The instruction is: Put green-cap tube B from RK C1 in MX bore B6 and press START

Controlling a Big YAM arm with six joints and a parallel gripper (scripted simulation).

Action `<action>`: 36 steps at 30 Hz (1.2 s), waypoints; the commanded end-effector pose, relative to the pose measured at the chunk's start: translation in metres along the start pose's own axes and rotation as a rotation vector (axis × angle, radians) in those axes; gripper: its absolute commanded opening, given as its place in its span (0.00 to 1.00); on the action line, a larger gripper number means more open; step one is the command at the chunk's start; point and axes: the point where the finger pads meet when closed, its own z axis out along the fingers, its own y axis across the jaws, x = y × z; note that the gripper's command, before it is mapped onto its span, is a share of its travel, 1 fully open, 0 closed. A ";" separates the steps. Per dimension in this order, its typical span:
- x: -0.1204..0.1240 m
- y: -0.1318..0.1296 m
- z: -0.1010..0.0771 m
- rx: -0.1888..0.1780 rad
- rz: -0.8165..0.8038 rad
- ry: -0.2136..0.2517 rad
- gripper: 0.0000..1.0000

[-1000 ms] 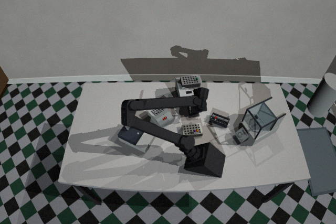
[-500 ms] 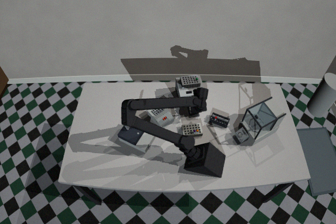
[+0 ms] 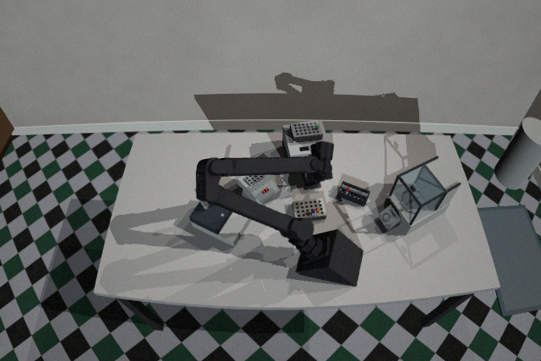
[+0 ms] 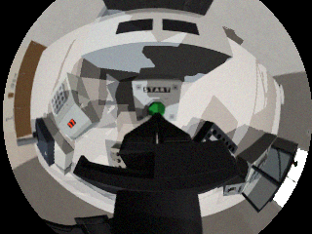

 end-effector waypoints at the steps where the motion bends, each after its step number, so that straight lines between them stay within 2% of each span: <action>1: -0.002 0.001 0.008 -0.009 0.003 0.007 0.00; 11: -0.001 0.001 0.013 -0.009 0.004 0.007 0.00; 12: -0.011 0.000 0.013 -0.008 -0.011 -0.003 0.00; 17: -0.001 0.001 0.017 -0.009 0.004 0.007 0.00; 36: -0.008 0.001 0.028 -0.008 -0.007 -0.001 0.00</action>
